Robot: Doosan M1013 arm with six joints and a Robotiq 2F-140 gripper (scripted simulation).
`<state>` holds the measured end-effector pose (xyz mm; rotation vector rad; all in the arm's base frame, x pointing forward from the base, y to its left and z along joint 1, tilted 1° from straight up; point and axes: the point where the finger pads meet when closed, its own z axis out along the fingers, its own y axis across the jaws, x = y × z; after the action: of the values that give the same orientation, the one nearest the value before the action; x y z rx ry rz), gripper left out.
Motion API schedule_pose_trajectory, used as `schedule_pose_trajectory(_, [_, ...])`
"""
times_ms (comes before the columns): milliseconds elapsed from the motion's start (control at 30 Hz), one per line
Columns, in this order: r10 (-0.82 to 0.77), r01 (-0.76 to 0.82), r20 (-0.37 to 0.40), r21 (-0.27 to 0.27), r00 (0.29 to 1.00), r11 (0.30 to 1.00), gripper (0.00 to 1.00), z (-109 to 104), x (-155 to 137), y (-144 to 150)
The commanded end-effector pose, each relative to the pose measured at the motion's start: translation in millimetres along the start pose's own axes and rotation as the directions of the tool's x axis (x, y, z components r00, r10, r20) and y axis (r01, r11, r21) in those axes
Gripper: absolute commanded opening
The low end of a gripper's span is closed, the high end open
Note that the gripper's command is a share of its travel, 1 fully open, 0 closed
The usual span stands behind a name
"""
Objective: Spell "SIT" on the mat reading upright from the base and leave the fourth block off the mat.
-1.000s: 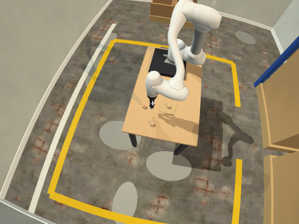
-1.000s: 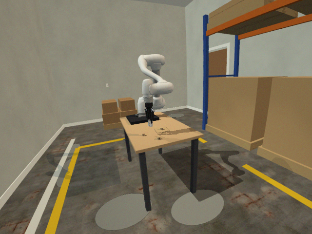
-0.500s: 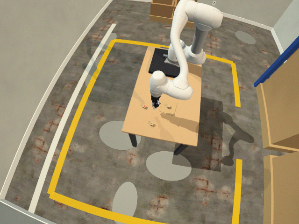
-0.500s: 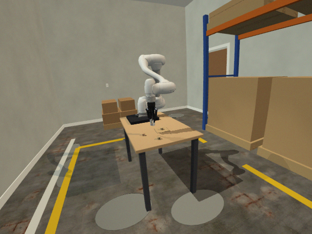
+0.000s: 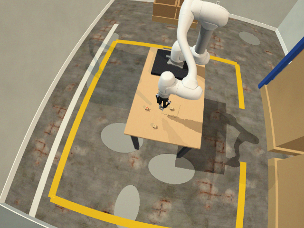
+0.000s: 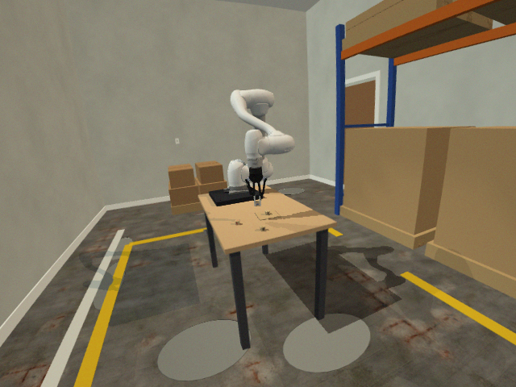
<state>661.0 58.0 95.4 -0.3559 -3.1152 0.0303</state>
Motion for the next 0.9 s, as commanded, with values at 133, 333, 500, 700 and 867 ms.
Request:
schedule_pose_trajectory(133, [-0.244,0.244,0.000,-0.007,0.970,0.970,0.13,-0.8,13.0,12.9])
schedule_pose_trajectory(333, [-0.449,0.449,0.002,-0.006,0.893,0.893,0.13,-1.3,25.0,24.1])
schedule_pose_trajectory(500, [-0.600,0.600,0.003,-0.006,0.800,0.800,0.13,-1.7,35.0,32.8])
schedule_pose_trajectory(700, [-0.735,0.735,0.004,-0.005,0.678,0.678,0.13,-2.0,45.2,41.4])
schedule_pose_trajectory(867, [-0.845,0.845,0.005,-0.005,0.534,0.534,0.13,-2.2,55.6,49.8])
